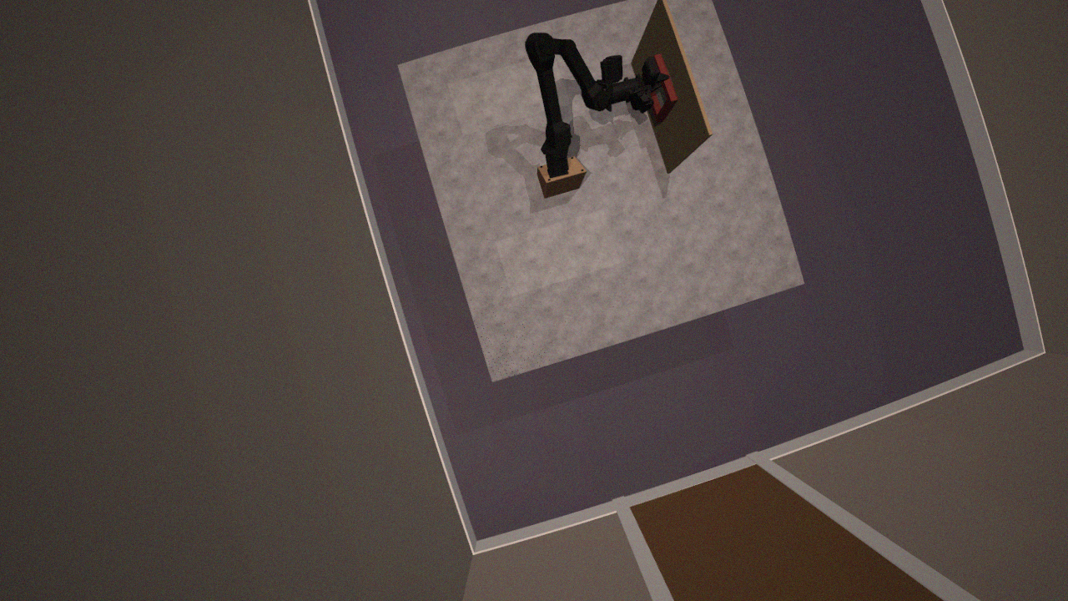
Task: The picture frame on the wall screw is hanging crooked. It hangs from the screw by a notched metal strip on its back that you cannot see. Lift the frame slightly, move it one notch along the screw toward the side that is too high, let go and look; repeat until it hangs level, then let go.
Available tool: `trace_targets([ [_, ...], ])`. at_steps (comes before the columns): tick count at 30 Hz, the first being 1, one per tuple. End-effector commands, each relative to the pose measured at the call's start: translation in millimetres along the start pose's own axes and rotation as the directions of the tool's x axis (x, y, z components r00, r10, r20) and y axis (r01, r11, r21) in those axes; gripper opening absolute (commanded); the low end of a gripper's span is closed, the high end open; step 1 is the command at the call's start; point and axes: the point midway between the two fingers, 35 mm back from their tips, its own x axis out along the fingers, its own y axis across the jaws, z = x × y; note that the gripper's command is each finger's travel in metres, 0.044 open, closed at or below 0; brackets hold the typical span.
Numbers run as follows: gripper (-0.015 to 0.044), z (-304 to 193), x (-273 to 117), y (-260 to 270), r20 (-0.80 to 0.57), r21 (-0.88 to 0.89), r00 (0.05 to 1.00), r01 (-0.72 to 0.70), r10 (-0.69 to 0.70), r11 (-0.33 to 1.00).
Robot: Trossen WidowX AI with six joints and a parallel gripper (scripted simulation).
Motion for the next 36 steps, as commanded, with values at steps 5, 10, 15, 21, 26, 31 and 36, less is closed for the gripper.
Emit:
trace_targets([
  [5, 0.0, 0, 0, 0, -0.001, 0.05, 1.0, 0.003, -0.003, 0.999],
  [10, 0.0105, 0, 0, 0, 0.0, 0.032, 1.0, 0.0, 0.0, 0.999],
  [15, 0.0236, 0, 0, 0, 0.0, 0.032, 1.0, 0.0, 0.0, 0.999],
  [21, 0.026, -2, -7, 0, 0.0, 0.003, 1.0, 0.0, 0.0, 1.0],
  [26, 0.026, -7, -57, -3, 0.003, -0.207, 1.0, 0.003, -0.002, 0.978],
  [31, 0.026, 1, -99, -9, 0.006, -0.388, 1.0, 0.006, -0.004, 0.921],
  [36, 0.026, -3, -94, -8, 0.001, -0.359, 1.0, 0.003, -0.003, 0.934],
])
